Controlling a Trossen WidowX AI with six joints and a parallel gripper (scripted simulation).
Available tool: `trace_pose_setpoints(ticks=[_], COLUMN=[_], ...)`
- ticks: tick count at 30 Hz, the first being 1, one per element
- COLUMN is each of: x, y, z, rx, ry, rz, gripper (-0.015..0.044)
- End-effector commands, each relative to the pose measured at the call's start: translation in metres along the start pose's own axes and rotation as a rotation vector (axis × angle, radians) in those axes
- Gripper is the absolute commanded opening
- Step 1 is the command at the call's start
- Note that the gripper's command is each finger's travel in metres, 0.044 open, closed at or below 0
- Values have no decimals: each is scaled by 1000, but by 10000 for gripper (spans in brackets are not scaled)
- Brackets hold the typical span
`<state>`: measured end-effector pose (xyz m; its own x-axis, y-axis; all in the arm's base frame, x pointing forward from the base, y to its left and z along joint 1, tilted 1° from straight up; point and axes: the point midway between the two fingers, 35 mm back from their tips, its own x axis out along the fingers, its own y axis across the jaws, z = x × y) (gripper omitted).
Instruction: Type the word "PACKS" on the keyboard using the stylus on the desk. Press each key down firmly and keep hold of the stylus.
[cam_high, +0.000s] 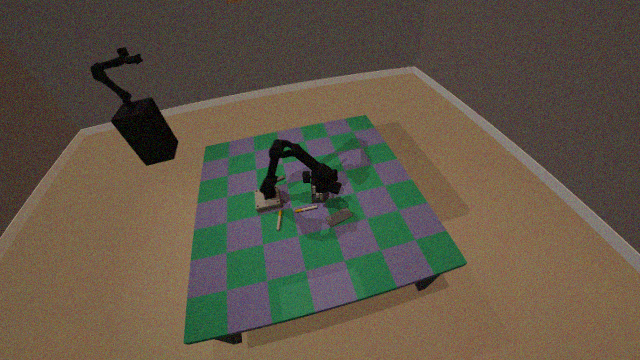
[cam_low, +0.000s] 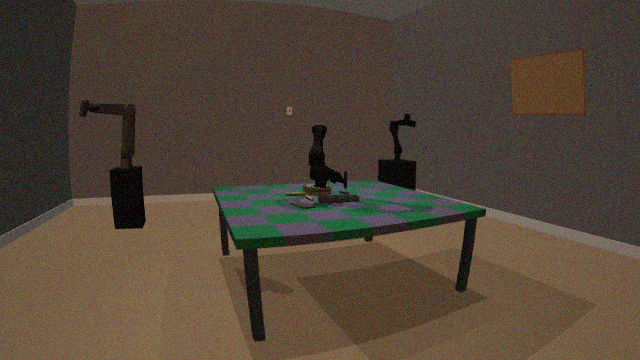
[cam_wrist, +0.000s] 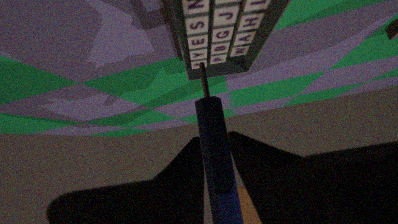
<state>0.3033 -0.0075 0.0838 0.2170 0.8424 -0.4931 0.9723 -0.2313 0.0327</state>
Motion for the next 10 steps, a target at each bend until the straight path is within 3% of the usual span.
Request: trace_pose_setpoints(ticks=[1, 10], x=[-2, -1], y=[0, 0], z=[-4, -1], rx=[2, -2], ry=[1, -1], rz=[1, 1], gripper=[81, 81])
